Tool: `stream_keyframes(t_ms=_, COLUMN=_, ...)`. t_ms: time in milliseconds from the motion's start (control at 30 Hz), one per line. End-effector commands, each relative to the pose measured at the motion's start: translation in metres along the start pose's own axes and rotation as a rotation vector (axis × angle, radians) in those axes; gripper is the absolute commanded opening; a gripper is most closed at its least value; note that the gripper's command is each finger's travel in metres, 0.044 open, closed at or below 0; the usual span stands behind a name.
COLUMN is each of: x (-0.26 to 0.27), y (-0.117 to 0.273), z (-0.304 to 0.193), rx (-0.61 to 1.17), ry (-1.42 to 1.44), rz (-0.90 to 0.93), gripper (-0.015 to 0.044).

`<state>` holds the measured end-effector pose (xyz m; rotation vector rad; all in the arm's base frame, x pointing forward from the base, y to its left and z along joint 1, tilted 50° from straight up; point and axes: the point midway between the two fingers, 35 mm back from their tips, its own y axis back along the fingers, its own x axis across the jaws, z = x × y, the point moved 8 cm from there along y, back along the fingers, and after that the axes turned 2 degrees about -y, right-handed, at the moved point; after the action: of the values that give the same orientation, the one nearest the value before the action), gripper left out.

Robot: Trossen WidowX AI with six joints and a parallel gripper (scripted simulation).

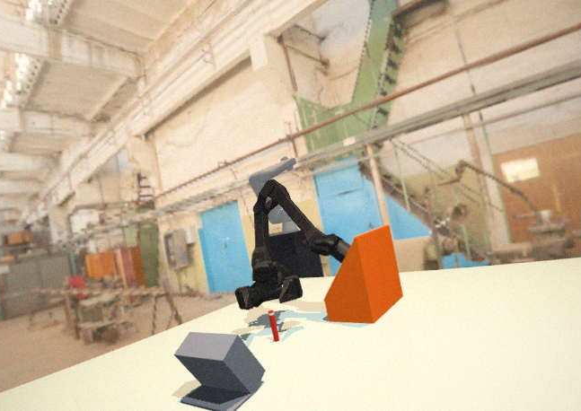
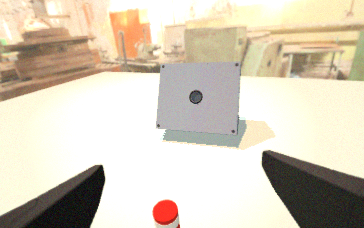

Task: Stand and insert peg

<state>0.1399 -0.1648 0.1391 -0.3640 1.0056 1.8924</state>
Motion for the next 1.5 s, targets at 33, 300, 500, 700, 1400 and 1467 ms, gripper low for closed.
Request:
stream_keyframes(t_ms=33, x=-0.002, y=0.004, z=0.045, rx=0.008, ry=0.001, rz=0.008, gripper=0.044)
stream_keyframes(t_ms=300, x=0.014, y=0.017, z=0.108, rx=0.01, ry=0.006, rz=-0.012, gripper=0.044)
stream_keyframes(t_ms=500, x=0.021, y=0.021, z=0.123, rx=-0.011, ry=-0.006, rz=-0.021, gripper=0.044)
stream_keyframes(t_ms=700, x=0.02, y=0.013, z=0.118, rx=0.084, ry=-0.1, rz=0.055, gripper=0.044)
stream_keyframes(t_ms=1400, x=0.023, y=-0.028, z=0.103, rx=0.681, ry=-0.342, rz=0.294, gripper=0.044)
stream_keyframes(t_ms=1467, x=0.023, y=-0.031, z=0.102, rx=0.745, ry=-0.343, rz=0.3, gripper=0.044)
